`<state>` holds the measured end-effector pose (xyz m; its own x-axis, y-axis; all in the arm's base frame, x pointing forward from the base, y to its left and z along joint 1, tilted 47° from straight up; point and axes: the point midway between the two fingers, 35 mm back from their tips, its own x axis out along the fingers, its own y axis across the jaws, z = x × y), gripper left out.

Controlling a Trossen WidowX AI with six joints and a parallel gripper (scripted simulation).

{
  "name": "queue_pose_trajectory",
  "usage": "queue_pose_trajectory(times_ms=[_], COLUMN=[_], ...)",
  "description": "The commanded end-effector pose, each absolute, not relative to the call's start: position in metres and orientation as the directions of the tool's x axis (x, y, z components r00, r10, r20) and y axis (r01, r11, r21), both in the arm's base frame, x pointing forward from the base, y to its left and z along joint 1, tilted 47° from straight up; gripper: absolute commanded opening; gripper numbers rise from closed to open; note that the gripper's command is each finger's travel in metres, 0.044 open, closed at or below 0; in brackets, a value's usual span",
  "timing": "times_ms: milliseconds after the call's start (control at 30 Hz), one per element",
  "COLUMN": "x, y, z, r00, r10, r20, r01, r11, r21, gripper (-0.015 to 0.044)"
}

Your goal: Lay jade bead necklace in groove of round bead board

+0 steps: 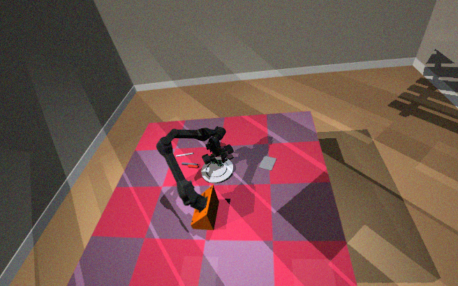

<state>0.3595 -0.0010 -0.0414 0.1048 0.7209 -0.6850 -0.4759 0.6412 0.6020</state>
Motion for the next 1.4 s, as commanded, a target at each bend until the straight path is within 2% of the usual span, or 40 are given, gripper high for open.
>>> queue_pose_trajectory(times_ms=[0, 267, 1367], x=[0.3596, 0.3577, 0.3551], y=[-0.0006, -0.0073, -0.0082], z=[-0.0412, -0.0337, -0.0322], r00=[0.104, 0.1, 0.099], r10=[0.721, 0.723, 0.723], r20=[-0.685, -0.684, -0.683], r01=[-0.477, -0.477, -0.477], r11=[0.641, 0.638, 0.637], r21=[0.602, 0.605, 0.605], gripper=[0.0236, 0.044, 0.044])
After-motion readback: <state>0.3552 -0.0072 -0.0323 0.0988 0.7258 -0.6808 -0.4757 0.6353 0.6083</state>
